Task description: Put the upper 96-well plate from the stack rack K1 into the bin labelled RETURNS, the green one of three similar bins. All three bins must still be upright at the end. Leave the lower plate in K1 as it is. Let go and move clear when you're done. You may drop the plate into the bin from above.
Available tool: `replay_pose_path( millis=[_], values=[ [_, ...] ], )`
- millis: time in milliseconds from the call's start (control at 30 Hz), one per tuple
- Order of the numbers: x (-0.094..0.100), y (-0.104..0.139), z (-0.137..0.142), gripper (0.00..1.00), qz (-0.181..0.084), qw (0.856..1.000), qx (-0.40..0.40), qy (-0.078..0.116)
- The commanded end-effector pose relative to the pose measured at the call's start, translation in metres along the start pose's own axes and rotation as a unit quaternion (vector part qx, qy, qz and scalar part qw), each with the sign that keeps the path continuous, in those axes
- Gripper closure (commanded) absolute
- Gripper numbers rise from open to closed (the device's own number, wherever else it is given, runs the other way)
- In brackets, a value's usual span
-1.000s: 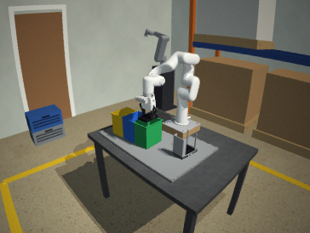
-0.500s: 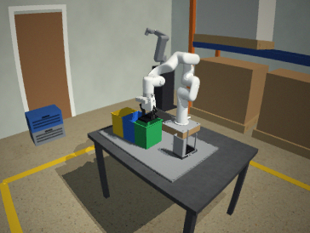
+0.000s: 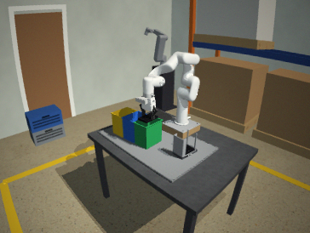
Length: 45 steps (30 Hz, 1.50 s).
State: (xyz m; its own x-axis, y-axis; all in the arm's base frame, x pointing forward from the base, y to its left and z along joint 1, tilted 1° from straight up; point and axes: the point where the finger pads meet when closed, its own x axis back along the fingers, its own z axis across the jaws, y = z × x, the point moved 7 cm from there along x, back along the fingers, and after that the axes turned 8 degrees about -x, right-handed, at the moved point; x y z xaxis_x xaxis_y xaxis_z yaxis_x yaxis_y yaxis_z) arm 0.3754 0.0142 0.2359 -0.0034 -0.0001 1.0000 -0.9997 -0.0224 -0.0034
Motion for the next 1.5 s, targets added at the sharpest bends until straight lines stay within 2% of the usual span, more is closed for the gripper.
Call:
replay_pose_path(
  millis=[0, 1333, 1367, 1467],
  values=[
    [0.0007, -0.0009, 0.0000, 1.00, 0.002, 1.000, 0.000, 0.000],
    [-0.0050, -0.0009, -0.0001, 1.00, 0.002, 1.000, 0.000, 0.000],
    [-0.0056, -0.0009, -0.0001, 0.00, 0.002, 1.000, 0.000, 0.000],
    [-0.0056, -0.0009, -0.0001, 0.00, 0.002, 1.000, 0.000, 0.000]
  ],
)
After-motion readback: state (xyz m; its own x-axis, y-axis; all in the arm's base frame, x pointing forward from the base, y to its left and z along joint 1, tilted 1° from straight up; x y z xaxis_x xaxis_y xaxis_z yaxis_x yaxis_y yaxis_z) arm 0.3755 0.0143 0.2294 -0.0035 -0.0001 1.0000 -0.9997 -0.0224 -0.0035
